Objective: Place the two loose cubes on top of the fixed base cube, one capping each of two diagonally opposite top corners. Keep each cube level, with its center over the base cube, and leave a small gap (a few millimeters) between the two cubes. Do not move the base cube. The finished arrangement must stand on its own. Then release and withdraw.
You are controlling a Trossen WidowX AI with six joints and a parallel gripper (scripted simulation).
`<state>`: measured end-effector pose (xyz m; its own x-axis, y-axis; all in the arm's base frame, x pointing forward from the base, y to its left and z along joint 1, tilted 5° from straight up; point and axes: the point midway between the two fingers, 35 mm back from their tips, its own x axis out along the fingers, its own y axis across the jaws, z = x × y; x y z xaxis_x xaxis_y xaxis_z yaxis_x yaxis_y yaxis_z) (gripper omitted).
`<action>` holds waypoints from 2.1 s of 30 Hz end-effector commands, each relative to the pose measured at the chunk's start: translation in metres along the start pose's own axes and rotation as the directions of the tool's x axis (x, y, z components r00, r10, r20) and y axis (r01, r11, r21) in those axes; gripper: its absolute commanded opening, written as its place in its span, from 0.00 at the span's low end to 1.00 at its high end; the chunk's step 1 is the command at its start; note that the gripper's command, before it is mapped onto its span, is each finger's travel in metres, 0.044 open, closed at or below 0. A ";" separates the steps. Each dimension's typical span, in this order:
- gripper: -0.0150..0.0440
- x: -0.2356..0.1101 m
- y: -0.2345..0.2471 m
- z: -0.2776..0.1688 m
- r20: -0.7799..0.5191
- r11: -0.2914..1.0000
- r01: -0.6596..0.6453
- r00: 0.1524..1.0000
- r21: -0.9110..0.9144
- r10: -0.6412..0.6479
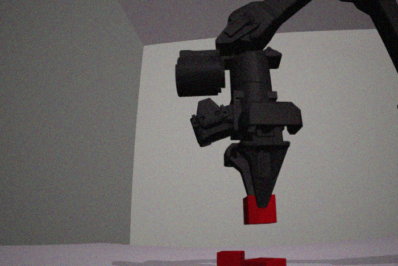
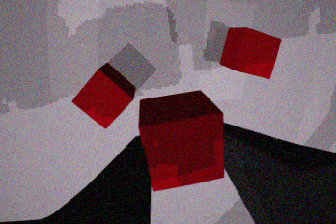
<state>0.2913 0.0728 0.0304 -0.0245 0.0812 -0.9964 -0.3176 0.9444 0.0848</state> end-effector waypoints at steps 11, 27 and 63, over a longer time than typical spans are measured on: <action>0.43 0.006 0.038 -0.007 0.001 0.995 0.006 1.000 0.103 -0.006; 0.43 0.009 0.051 -0.010 -0.002 0.991 0.008 1.000 0.137 -0.008; 0.43 0.037 0.050 -0.011 -0.003 0.990 0.008 1.000 0.139 -0.008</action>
<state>0.2641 0.1205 -0.0019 -0.0264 0.0767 -0.9967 -0.1882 0.9788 0.0803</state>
